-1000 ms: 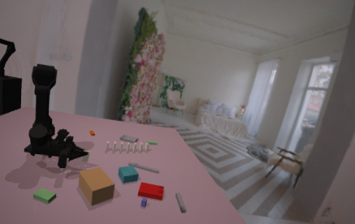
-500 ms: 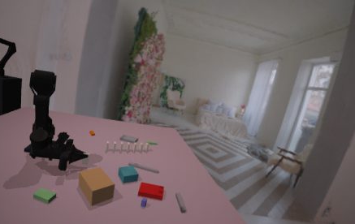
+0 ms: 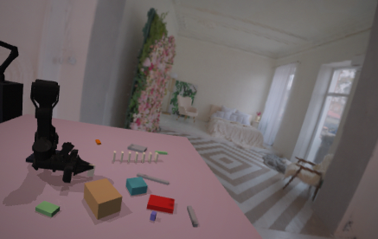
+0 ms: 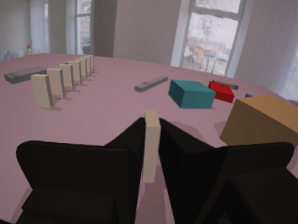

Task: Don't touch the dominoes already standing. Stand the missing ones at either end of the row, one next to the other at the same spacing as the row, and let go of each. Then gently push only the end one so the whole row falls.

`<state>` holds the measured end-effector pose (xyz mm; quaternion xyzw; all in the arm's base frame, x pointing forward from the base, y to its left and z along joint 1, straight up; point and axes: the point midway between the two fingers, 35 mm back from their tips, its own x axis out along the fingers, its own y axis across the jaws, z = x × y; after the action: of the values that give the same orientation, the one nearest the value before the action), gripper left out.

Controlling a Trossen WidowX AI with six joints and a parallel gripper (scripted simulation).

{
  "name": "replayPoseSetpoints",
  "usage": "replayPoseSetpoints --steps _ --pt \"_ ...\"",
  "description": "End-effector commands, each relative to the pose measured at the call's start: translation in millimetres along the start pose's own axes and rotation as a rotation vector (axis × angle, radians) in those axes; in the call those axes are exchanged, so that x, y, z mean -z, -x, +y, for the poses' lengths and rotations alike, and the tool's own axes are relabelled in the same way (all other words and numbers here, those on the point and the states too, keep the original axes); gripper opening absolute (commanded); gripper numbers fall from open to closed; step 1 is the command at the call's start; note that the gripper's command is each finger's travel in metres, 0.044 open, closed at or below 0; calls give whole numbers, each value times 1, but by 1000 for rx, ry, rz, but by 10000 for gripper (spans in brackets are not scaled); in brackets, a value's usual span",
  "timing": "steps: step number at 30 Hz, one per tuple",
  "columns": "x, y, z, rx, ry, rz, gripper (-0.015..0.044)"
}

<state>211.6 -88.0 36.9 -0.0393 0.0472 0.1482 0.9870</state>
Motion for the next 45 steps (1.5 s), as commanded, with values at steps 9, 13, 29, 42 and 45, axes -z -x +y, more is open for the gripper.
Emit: replayPoseSetpoints --steps 9,13,29,42,45 --pt "2 0 0 4 -10 4 235" --pt "2 0 0 4 -10 4 340" --pt "-40 3 -5 0 -4 1 440" --pt "-33 -20 -45 94 -473 213 440" --pt "-26 -33 -54 174 -726 357 440"
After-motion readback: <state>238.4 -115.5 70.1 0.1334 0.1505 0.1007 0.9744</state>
